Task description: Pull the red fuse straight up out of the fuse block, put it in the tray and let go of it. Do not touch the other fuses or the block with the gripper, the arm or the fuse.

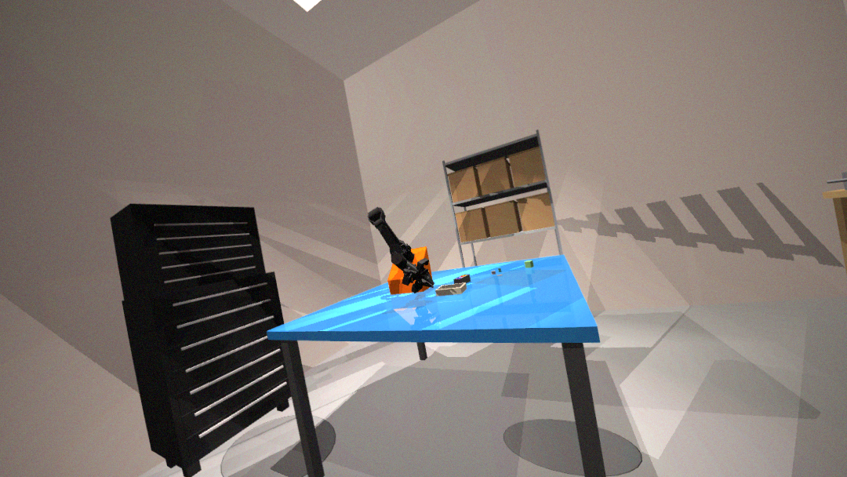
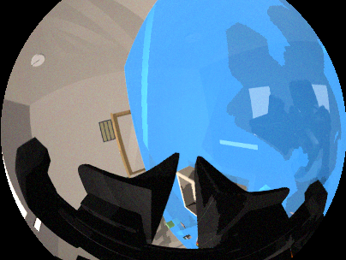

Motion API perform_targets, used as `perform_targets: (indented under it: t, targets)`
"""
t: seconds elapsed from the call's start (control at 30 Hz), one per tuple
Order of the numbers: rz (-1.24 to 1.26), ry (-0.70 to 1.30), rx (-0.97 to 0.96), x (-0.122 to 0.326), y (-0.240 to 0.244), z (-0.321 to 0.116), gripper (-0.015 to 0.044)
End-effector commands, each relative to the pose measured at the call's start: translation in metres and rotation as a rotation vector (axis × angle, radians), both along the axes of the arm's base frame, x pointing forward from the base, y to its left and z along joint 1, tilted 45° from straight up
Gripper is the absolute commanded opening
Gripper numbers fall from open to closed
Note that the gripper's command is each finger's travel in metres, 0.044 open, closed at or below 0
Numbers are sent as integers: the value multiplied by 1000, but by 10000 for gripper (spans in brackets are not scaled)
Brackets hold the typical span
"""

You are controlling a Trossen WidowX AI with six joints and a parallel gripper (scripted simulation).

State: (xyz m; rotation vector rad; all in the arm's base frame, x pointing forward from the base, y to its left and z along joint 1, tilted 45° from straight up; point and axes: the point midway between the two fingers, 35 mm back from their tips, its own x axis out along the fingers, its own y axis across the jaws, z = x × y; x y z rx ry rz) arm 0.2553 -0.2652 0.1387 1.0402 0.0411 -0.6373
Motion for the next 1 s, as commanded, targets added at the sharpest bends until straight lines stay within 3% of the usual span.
perform_targets:
  t: [0.0, 0.17, 0.47, 0.67, 0.83, 0.97]
  targets:
    - [94, 151, 16, 41, 31, -29, 74]
    - [218, 353, -6, 80, 79, -63, 74]
    - [365, 840, -97, 94, 154, -144, 74]
    - [510, 1257, -348, 80, 212, -191, 74]
    - [581, 1589, -693, 62, 240, -208, 74]
    - [598, 1661, -796, 60, 247, -209, 74]
